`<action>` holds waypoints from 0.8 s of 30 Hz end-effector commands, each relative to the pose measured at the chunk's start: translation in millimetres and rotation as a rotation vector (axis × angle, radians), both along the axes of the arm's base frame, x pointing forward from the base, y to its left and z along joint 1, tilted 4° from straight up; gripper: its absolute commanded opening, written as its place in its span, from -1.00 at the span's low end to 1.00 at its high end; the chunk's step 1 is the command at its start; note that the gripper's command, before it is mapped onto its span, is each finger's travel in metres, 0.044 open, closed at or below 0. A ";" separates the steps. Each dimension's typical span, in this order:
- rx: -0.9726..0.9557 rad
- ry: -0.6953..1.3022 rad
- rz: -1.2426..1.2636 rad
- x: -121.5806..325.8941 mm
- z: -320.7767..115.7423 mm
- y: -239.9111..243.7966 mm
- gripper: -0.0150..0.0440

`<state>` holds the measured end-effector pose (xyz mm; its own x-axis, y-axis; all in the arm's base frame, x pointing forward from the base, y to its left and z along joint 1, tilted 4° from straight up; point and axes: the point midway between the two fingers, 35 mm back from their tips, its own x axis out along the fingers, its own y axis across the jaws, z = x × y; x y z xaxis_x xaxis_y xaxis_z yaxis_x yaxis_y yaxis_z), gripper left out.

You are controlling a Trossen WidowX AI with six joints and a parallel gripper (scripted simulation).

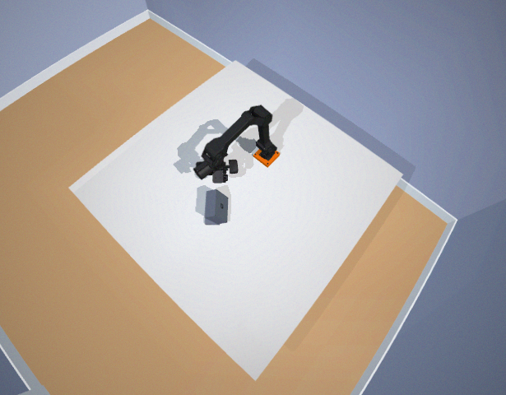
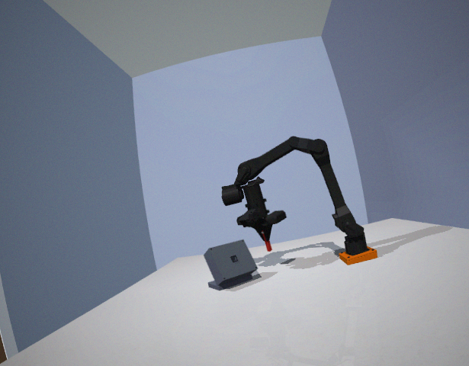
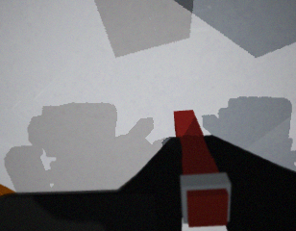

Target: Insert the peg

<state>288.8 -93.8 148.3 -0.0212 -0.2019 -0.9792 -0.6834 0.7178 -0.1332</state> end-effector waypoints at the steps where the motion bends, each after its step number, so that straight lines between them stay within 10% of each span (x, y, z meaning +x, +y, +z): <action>1: -0.018 0.013 0.029 1.3 -0.4 3.1 -0.49; 24: -0.112 0.069 0.164 7.8 -3.3 22.5 -0.49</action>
<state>295.6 -73.7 144.9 -0.0432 -0.2999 -0.9530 -0.7848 0.6004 -0.1534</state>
